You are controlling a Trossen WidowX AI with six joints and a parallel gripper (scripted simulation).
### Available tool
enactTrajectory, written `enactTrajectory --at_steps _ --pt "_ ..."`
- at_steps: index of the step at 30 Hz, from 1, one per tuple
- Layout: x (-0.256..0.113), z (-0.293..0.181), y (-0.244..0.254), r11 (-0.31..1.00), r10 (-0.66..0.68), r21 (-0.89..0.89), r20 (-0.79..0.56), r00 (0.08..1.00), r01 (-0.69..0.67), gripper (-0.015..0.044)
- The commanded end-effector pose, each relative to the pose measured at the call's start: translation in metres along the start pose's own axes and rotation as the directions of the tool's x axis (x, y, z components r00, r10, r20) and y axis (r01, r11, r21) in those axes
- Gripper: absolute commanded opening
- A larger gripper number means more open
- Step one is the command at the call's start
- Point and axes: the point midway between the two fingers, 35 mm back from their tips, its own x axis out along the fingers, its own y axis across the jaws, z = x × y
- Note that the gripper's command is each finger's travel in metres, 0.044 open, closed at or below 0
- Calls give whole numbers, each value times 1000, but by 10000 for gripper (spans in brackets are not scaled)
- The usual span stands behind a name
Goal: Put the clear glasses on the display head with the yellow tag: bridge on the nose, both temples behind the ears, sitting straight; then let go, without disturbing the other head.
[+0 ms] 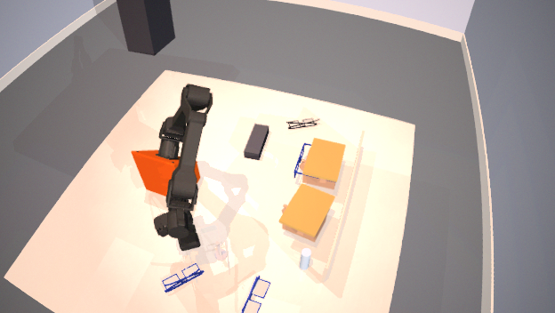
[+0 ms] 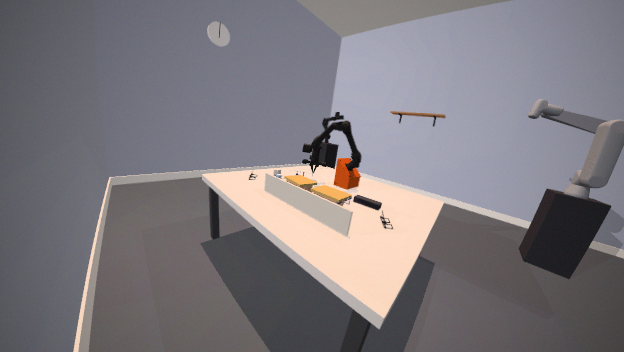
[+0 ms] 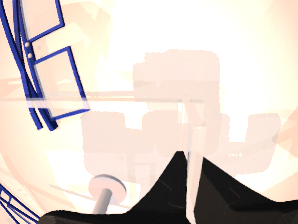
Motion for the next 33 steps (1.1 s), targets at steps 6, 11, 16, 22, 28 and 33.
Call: enactTrajectory --at_steps 6,11,16,22,28,33 --pt "1 8 -4 1000 -6 0 7 1000 6 0" --pt "1 10 -4 1000 -6 0 7 1000 6 0" --pt "1 12 -4 1000 -6 0 7 1000 6 0" --pt "1 12 -4 1000 -6 0 7 1000 6 0" --pt "1 10 -4 1000 -6 0 7 1000 6 0" --pt "1 10 -4 1000 -6 0 7 1000 6 0"
